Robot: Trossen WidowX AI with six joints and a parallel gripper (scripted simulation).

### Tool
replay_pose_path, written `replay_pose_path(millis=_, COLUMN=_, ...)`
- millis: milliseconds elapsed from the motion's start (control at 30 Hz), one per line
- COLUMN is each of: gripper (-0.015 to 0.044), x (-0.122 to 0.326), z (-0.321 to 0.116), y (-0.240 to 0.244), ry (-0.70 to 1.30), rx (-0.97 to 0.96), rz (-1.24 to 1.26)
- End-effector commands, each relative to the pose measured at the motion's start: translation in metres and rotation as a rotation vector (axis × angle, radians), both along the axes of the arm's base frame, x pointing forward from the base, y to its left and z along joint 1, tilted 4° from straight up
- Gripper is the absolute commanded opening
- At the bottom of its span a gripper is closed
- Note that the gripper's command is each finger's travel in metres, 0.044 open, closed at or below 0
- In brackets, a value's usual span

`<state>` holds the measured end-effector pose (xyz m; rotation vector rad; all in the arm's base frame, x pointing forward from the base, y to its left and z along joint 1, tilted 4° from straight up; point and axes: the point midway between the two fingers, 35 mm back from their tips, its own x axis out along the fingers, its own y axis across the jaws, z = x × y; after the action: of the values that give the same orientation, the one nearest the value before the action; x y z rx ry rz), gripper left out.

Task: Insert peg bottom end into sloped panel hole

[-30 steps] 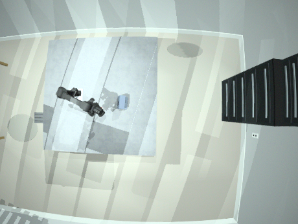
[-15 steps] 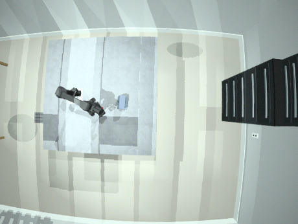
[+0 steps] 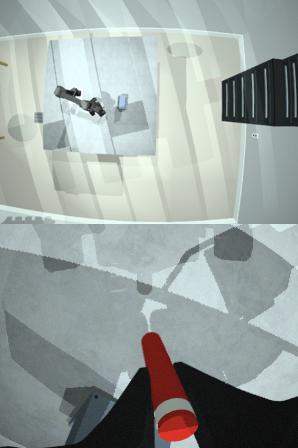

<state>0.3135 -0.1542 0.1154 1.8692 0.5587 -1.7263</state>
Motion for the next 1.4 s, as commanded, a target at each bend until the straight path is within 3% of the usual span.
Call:
replay_pose_path(millis=0, gripper=0.0, x=0.002, z=0.001, y=0.001, ry=-0.031, rx=-0.002, rz=-0.009)
replay_pose_path(millis=1367, gripper=0.0, x=0.017, z=-0.013, y=0.007, ry=-0.231, rx=-0.013, rz=-0.066)
